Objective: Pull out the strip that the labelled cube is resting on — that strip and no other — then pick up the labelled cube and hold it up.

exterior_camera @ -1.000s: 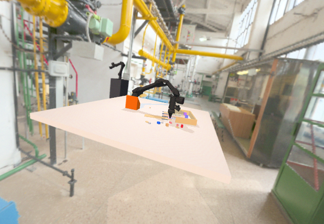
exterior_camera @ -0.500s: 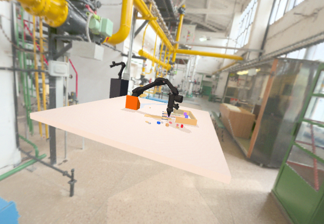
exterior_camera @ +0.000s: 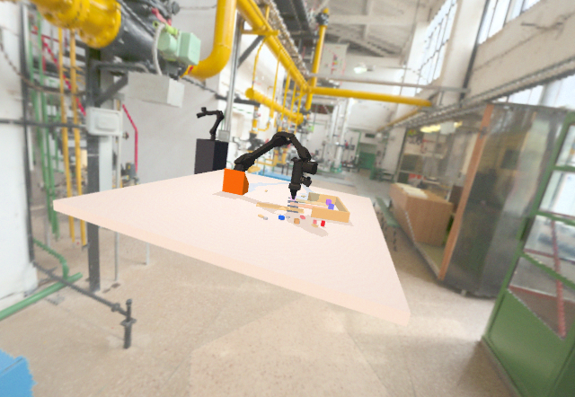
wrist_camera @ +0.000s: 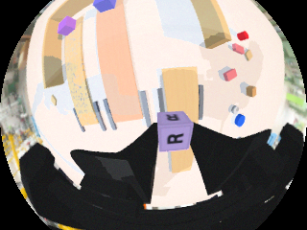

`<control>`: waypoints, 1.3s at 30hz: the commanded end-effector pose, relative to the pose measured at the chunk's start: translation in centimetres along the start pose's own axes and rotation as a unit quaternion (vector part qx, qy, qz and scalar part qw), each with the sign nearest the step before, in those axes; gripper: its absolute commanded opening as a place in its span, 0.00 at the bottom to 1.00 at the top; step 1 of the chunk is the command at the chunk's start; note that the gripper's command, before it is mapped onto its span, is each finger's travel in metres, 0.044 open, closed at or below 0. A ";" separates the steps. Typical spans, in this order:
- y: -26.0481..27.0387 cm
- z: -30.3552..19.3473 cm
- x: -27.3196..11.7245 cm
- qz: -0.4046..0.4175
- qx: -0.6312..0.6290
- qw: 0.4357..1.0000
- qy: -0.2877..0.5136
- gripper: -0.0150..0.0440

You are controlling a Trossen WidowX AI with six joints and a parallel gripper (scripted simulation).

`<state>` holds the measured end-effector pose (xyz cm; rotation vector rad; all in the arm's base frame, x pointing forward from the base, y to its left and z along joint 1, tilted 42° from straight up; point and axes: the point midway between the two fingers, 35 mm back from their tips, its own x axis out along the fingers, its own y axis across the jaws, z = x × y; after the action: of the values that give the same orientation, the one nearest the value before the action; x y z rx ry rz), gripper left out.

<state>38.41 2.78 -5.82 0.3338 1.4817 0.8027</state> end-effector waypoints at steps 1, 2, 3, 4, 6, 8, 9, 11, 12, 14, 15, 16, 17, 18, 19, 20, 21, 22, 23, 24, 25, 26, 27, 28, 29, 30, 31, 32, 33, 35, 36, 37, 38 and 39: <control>0.2 -0.8 0.0 -0.001 -0.001 1.000 0.003 0.25; 0.3 -1.1 -0.1 -0.001 -0.001 1.000 0.003 0.25; 0.4 -1.4 -0.1 -0.001 -0.001 1.000 0.003 0.25; 0.4 -1.7 -0.1 -0.001 -0.001 1.000 0.003 0.25; 0.6 -2.3 -0.1 -0.001 -0.001 1.000 0.003 0.25; 0.8 -3.0 -0.1 -0.001 -0.001 1.000 0.004 0.25; 0.9 -3.3 -0.1 -0.001 -0.001 1.000 0.004 0.25; 1.1 -3.9 -0.1 -0.001 0.000 1.000 0.004 0.25; 1.2 -4.2 -0.1 -0.001 0.000 1.000 0.004 0.25; 1.4 -4.9 -0.1 -0.001 0.000 1.000 0.004 0.25; 1.5 -5.2 -0.1 -0.001 0.000 1.000 0.004 0.25; 1.6 -5.6 -0.1 0.000 0.000 1.000 0.004 0.25; 1.7 -5.9 -0.1 0.000 0.000 1.000 0.004 0.25; 1.9 -6.2 -0.1 0.000 0.000 1.000 0.004 0.25; 2.0 -6.6 -0.1 0.000 0.000 1.000 0.005 0.25; 2.1 -6.9 0.0 0.000 0.000 1.000 0.005 0.25; 2.2 -7.2 0.0 0.000 0.000 1.000 0.005 0.25; 2.3 -7.6 0.0 0.000 0.000 1.000 0.005 0.25; 2.4 -7.9 0.0 0.000 0.000 1.000 0.005 0.25; 2.5 -8.0 0.0 0.000 0.000 1.000 0.005 0.25; 2.5 -8.1 0.0 0.000 0.001 1.000 0.005 0.25; 2.5 -8.1 -0.1 0.000 0.001 1.000 0.005 0.25; 2.5 -8.1 -0.4 0.000 0.001 1.000 0.005 0.25; 2.5 -8.0 -1.0 -0.001 0.001 1.000 0.005 0.25; 2.5 -8.0 -1.8 -0.001 0.001 1.000 0.005 0.25; 2.5 -8.0 -2.5 -0.001 0.001 1.000 0.005 0.25; 2.5 -8.0 -3.1 -0.001 0.001 1.000 0.005 0.25; 2.5 -8.1 -3.5 -0.001 0.001 1.000 0.005 0.25; 2.5 -8.1 -3.6 -0.001 0.001 1.000 0.005 0.25; 2.5 -8.1 -3.6 -0.001 0.001 1.000 0.005 0.25; 2.5 -8.1 -3.6 -0.001 0.001 1.000 0.005 0.25; 2.5 -8.1 -3.6 -0.001 0.001 1.000 0.005 0.25; 2.5 -8.1 -3.6 -0.001 0.001 1.000 0.005 0.25; 2.5 -8.1 -3.6 -0.001 0.001 1.000 0.005 0.25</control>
<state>30.24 0.17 -2.50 0.3406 1.4950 0.8020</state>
